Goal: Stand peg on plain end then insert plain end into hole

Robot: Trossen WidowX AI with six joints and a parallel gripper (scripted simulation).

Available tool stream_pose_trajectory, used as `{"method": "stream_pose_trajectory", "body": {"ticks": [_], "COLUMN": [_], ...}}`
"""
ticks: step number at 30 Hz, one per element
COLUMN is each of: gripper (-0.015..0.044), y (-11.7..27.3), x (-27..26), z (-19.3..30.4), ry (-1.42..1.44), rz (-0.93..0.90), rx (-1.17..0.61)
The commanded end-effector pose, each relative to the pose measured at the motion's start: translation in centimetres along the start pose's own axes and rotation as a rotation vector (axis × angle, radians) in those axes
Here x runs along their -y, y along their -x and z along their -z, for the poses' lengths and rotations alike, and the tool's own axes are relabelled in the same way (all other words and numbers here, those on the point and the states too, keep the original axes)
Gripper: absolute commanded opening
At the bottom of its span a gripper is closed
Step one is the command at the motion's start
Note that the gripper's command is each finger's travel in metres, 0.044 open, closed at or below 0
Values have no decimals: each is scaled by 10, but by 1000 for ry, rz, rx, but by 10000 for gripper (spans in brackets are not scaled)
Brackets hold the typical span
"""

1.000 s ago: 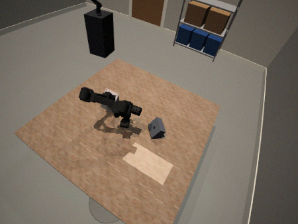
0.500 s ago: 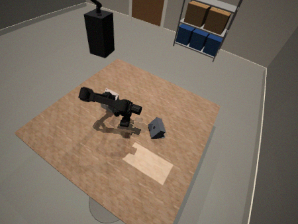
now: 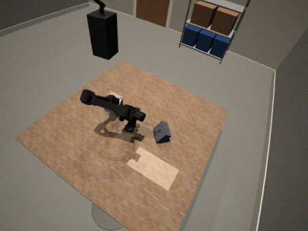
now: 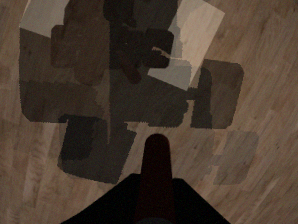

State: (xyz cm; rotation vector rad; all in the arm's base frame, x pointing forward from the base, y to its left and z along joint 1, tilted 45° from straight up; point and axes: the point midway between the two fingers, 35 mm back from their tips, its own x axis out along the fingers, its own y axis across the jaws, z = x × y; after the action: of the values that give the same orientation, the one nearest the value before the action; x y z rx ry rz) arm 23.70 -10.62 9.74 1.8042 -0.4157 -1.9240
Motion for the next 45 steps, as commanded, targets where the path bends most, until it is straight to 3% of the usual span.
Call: {"method": "stream_pose_trajectory", "body": {"ticks": [1, 45], "gripper": [0, 0], "y": [-2, -4], "x": [2, -5], "z": [4, 51], "ry": [-21, -218], "rz": [35, 299], "rx": [-33, -451]}}
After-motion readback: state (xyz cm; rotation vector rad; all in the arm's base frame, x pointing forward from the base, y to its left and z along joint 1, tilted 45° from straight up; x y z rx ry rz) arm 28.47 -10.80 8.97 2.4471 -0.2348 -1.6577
